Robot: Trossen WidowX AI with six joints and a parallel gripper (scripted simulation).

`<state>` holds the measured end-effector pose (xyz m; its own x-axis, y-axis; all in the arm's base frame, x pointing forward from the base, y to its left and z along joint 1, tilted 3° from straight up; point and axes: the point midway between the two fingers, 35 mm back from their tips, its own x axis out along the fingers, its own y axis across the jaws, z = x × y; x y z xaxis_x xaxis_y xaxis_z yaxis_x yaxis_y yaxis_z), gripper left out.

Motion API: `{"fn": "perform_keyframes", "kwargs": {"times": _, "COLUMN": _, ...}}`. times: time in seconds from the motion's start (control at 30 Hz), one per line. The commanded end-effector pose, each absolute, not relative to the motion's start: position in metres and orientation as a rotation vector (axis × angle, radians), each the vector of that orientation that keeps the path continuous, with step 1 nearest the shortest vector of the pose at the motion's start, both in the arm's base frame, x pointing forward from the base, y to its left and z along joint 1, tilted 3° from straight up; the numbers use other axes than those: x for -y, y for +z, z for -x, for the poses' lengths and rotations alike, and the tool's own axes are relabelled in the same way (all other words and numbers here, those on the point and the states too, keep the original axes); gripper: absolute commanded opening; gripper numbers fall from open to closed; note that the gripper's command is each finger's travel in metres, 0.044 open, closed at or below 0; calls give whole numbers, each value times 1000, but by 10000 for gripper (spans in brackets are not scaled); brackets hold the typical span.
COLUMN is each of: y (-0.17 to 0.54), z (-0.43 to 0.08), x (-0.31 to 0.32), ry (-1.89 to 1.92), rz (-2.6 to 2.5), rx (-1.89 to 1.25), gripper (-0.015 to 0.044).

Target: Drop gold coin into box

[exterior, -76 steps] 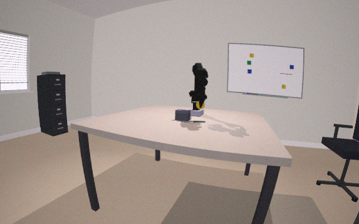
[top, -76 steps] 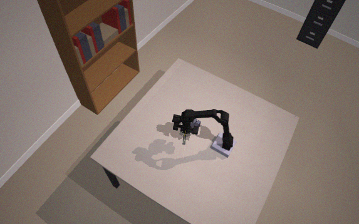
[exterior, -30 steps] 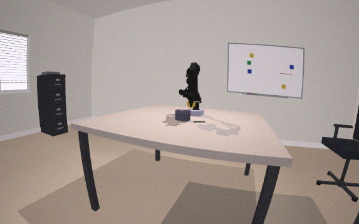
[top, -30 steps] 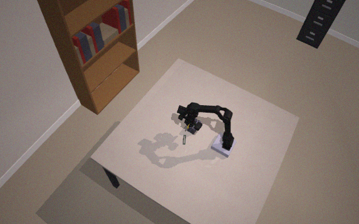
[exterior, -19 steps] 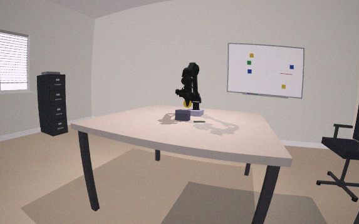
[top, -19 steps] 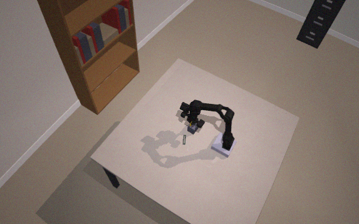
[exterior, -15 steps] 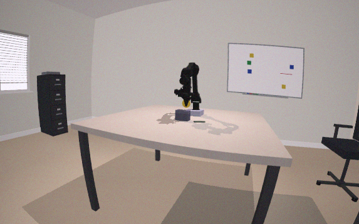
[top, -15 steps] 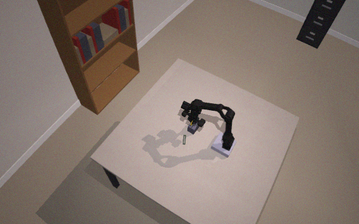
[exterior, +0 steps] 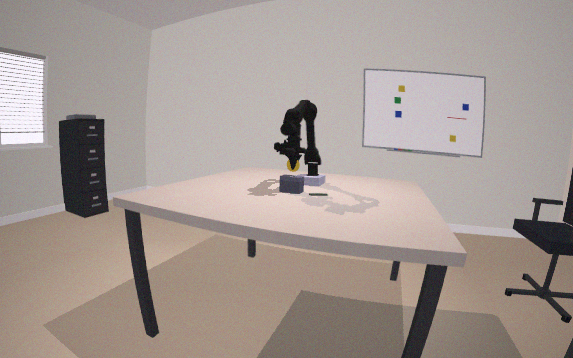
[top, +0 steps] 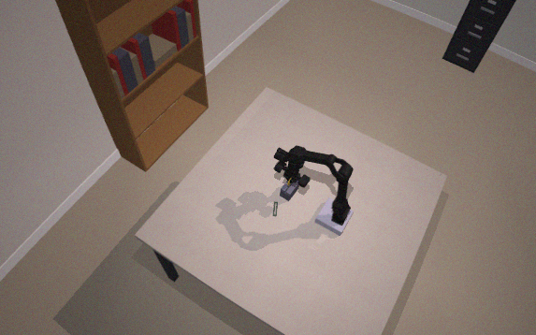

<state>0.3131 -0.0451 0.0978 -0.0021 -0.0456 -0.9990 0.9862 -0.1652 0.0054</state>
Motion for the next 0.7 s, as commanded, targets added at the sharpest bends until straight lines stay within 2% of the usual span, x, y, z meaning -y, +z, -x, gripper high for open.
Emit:
{"fn": "perform_keyframes", "kwargs": {"times": 0.0, "y": 98, "z": -314, "x": 45, "ry": -1352, "rz": -1299, "rx": -1088, "gripper": 0}}
{"fn": "perform_keyframes", "kwargs": {"times": 0.67, "y": 98, "z": -312, "x": 48, "ry": -1348, "rz": -1298, "rx": -1087, "gripper": 0}}
